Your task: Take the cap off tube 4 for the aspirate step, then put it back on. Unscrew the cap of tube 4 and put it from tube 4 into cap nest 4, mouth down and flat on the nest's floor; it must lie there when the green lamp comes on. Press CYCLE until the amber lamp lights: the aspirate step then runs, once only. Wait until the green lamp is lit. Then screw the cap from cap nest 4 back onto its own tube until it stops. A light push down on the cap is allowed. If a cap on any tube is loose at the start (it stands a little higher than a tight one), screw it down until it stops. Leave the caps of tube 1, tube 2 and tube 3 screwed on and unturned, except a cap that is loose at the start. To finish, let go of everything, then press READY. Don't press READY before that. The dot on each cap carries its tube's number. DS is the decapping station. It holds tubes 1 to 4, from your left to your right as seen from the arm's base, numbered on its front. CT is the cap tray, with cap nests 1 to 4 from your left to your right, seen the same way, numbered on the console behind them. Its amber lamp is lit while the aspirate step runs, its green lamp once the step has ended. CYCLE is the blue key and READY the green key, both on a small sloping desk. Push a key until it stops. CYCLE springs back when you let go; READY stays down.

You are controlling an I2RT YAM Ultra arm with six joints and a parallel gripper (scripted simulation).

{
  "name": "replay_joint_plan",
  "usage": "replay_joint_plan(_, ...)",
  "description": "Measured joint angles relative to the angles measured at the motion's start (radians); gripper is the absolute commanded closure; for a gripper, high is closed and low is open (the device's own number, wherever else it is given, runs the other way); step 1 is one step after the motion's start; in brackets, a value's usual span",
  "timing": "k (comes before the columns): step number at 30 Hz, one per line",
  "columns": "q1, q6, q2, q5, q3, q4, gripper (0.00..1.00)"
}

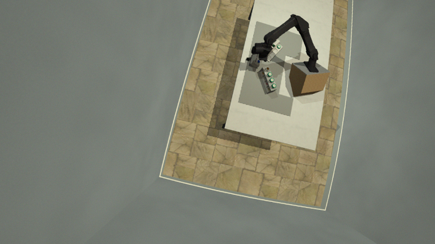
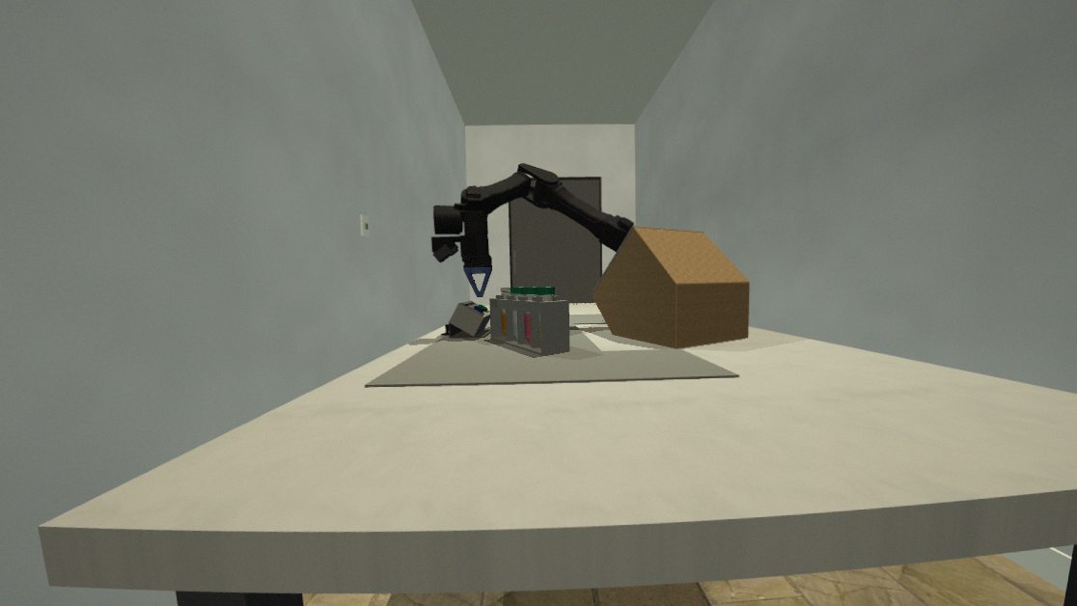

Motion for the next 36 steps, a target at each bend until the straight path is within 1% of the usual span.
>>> replay_joint_plan(5,0.003,0.001,0.000,0.000,0.005,0.001,1.00)
replay_joint_plan(8,0.001,-0.004,0.010,0.000,0.003,0.018,1.00)
replay_joint_plan(12,-0.022,-0.018,0.018,0.000,-0.019,0.047,1.00)
replay_joint_plan(18,-0.023,-0.027,0.017,0.000,-0.020,0.066,1.00)
replay_joint_plan(31,-0.023,-0.031,0.017,0.000,-0.020,0.074,1.00)
replay_joint_plan(36,-0.023,-0.031,0.017,0.000,-0.031,0.077,1.00)
